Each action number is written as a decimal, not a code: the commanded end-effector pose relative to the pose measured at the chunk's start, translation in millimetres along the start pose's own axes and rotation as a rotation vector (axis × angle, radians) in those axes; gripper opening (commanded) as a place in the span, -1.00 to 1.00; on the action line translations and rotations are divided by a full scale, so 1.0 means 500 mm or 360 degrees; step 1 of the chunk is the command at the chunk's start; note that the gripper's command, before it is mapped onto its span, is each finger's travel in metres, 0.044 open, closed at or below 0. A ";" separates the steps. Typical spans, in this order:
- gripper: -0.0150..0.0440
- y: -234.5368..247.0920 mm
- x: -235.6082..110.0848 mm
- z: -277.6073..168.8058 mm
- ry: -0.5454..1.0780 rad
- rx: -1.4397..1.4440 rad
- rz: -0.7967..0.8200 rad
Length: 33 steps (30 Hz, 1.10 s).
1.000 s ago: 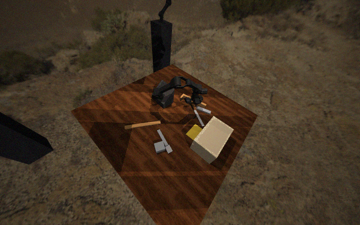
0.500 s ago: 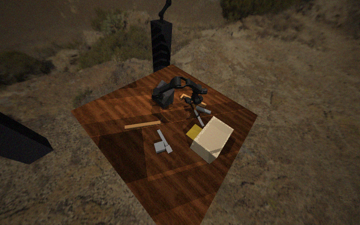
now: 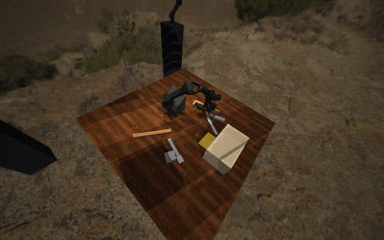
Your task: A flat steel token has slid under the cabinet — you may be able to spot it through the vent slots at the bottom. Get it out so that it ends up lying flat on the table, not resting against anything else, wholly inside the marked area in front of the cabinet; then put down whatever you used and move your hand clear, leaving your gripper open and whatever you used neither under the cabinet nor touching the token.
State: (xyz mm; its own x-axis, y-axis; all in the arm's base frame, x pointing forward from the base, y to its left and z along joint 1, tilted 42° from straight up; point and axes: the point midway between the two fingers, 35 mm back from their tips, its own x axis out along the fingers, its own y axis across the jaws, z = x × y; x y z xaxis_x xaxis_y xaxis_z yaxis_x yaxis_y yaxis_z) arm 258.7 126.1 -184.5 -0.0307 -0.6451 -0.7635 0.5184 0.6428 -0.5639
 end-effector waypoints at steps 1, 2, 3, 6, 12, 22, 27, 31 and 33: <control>0.06 0.000 0.000 0.000 0.0000 0.0000 0.0000; 0.04 0.000 0.000 0.000 0.0000 0.0000 0.0000; 0.02 0.000 0.000 0.000 0.0000 0.0000 0.0000; -0.05 0.000 0.000 0.000 0.0000 0.0000 0.0000; -0.32 0.000 0.000 0.000 0.0000 0.0000 0.0000; -0.49 0.000 0.000 0.016 0.0002 -0.0011 -0.0004; -0.49 0.000 0.000 0.036 0.0003 -0.0021 -0.0007; -0.49 0.000 0.000 0.051 0.0003 -0.0026 -0.0009; -0.49 0.000 0.000 0.059 0.0003 -0.0027 -0.0010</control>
State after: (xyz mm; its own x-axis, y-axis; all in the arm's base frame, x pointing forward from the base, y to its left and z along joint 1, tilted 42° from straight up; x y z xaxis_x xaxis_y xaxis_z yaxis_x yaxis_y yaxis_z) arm 274.4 117.4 -178.1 -0.0348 -0.6505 -0.7587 0.4994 0.6463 -0.5770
